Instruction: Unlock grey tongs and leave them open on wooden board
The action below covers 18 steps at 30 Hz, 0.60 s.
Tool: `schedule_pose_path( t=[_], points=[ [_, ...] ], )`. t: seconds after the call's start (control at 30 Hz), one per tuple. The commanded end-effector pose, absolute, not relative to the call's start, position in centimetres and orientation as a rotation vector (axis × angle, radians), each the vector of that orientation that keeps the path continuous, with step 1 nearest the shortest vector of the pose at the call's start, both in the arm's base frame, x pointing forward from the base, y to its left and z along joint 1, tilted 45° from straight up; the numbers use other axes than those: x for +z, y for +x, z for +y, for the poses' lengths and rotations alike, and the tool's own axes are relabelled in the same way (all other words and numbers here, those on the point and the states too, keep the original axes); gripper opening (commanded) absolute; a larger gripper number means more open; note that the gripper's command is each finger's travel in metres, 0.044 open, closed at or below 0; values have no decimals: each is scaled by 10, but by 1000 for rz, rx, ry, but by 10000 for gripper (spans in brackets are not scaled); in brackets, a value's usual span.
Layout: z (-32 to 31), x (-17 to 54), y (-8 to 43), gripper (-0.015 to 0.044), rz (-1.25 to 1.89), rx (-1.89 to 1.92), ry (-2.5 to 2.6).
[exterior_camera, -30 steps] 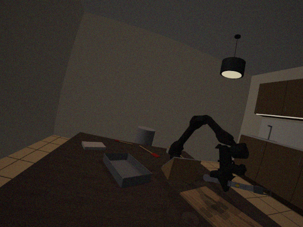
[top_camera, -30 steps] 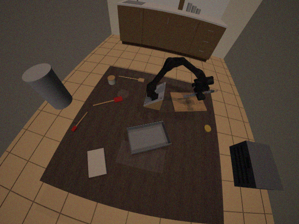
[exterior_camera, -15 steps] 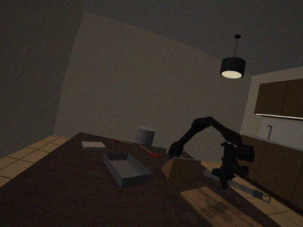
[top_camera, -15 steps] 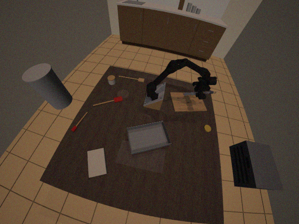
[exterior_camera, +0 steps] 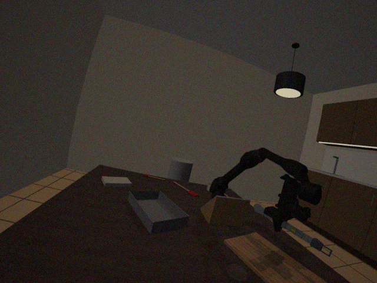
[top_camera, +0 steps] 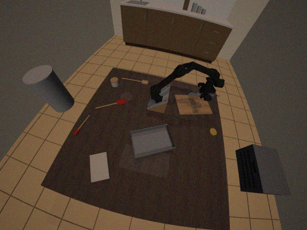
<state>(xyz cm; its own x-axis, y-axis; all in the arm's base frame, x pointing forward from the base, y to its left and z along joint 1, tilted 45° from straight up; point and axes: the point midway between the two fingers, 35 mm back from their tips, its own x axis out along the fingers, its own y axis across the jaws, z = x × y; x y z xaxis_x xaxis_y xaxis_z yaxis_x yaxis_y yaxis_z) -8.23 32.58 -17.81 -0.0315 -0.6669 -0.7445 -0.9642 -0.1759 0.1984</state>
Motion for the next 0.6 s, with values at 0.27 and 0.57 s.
schedule_pose_path(
  t=[0.27, 0.57],
  points=[
    [326, -177, -82, -150, 1712, 1054, -1883],
    [319, -189, -83, -150, 1712, 1054, -1883]
  ],
)
